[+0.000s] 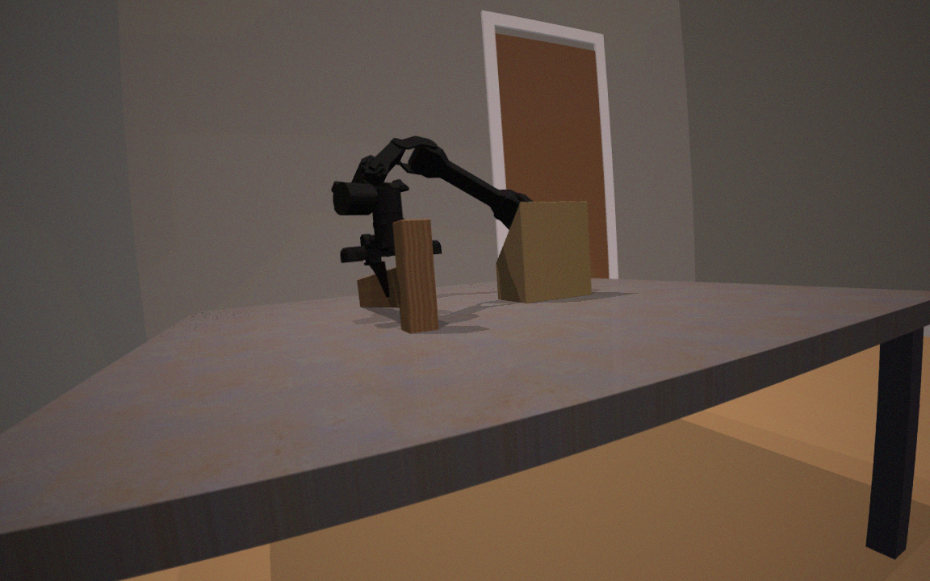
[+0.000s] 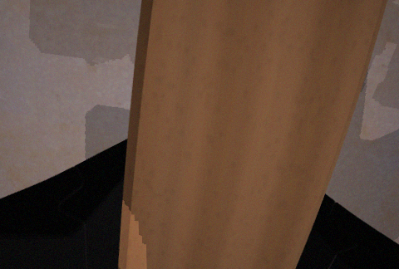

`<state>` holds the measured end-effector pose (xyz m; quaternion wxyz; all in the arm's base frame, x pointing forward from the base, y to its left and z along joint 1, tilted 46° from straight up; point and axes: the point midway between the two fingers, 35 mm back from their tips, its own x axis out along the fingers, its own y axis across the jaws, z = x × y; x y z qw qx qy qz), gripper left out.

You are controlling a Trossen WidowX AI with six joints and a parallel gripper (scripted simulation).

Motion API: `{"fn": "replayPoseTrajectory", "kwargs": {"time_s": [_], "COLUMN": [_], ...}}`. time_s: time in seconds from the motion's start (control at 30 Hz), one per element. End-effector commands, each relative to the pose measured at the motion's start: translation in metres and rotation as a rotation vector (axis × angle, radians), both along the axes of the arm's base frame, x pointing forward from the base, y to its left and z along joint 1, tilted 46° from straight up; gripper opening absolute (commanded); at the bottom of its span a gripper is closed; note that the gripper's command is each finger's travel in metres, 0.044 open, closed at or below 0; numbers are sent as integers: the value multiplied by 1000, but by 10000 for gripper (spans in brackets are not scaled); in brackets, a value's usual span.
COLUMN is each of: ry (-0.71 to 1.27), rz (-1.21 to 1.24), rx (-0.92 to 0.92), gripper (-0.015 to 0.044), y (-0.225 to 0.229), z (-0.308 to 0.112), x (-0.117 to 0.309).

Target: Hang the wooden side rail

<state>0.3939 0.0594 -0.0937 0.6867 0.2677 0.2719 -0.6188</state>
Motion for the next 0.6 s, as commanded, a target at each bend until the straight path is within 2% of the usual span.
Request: {"fn": "replayPoseTrajectory", "kwargs": {"time_s": [0.0, 0.57], "ry": [-7, -7], "rz": [15, 15], "rx": [-1, -1], "gripper": [0, 0], "y": [7, 8], "z": [1, -1], "x": [-1, 0]}}
